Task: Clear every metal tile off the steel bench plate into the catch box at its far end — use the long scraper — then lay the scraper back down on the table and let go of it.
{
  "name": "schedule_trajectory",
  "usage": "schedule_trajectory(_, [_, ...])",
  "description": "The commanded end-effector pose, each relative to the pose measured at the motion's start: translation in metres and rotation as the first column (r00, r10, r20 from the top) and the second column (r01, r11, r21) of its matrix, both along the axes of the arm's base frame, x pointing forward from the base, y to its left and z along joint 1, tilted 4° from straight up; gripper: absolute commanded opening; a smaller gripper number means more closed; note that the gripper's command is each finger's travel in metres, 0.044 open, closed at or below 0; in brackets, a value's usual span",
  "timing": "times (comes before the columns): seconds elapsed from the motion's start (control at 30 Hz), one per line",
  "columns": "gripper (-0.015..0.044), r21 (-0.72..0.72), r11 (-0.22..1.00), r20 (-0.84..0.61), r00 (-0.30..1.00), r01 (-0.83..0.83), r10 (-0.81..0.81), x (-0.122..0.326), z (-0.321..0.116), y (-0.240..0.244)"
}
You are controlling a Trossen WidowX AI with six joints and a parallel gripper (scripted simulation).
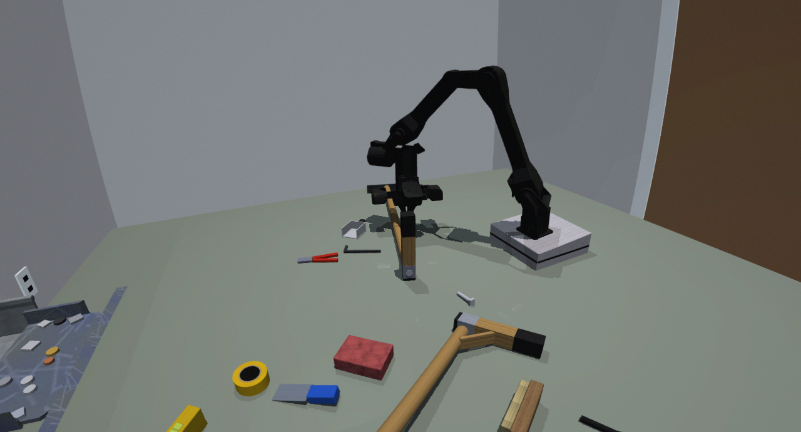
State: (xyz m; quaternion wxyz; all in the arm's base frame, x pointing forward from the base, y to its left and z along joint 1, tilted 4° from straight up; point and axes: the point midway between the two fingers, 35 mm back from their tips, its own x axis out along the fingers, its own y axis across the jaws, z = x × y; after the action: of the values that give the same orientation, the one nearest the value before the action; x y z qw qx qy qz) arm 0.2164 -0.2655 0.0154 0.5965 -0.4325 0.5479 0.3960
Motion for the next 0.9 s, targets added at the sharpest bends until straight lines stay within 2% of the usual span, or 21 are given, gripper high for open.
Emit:
schedule_trajectory(0.0, [0.0, 0.002, 1.0, 0.001, 1.0, 0.003, -0.003, 0.005, 0.001, -0.002])
schedule_trajectory(0.87, [0.0, 0.001, 1.0, 0.003, 1.0, 0.003, -0.003, 0.029, 0.004, -0.011])
